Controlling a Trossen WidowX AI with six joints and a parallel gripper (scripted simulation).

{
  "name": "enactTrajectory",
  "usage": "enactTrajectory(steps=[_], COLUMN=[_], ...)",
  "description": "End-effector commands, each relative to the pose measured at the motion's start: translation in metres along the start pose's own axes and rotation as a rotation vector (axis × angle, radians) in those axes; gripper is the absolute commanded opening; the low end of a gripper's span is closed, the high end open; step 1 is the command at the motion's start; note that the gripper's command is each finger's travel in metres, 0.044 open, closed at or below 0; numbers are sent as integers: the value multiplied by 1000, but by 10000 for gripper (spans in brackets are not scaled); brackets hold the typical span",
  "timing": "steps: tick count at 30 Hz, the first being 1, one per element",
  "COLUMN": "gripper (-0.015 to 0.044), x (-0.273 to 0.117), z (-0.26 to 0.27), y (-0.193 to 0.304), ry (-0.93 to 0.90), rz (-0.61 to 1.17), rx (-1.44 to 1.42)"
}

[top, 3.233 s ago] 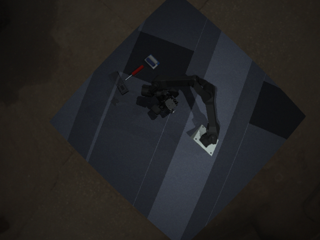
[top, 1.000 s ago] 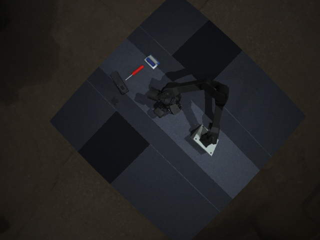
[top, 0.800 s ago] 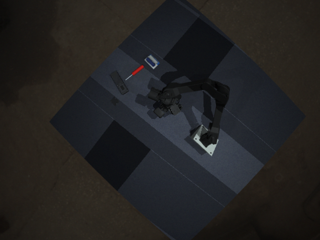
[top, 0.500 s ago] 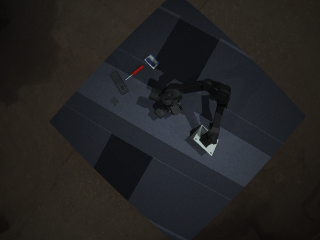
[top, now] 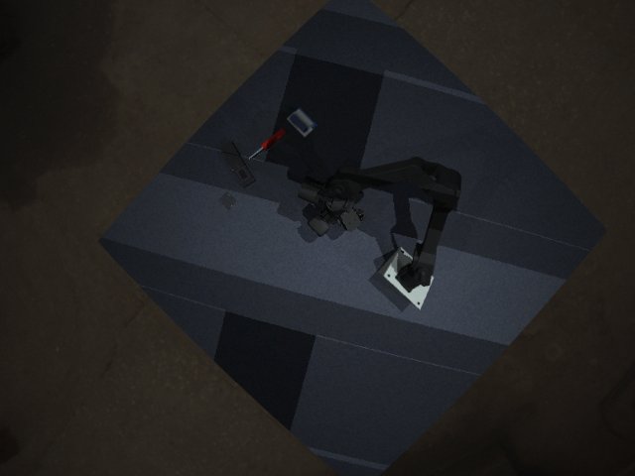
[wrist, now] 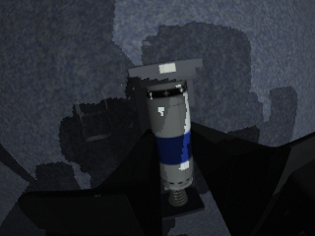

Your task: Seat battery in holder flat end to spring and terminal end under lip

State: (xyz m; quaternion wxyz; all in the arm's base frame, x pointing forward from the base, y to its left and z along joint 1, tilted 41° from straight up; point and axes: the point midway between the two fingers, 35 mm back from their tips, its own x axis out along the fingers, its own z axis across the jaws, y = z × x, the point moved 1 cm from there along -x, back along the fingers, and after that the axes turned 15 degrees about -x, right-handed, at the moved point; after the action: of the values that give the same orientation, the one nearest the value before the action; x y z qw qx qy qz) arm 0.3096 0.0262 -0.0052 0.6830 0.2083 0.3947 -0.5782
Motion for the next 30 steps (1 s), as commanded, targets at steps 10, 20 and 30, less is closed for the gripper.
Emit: enactTrajectory(steps=[10, 20, 30], gripper=[121, 170, 249], x=[0, -11, -25], z=[0, -1, -3], y=[-2, -2, -2], ry=[0, 1, -1], rz=[-2, -1, -4], rx=[-3, -1, -9])
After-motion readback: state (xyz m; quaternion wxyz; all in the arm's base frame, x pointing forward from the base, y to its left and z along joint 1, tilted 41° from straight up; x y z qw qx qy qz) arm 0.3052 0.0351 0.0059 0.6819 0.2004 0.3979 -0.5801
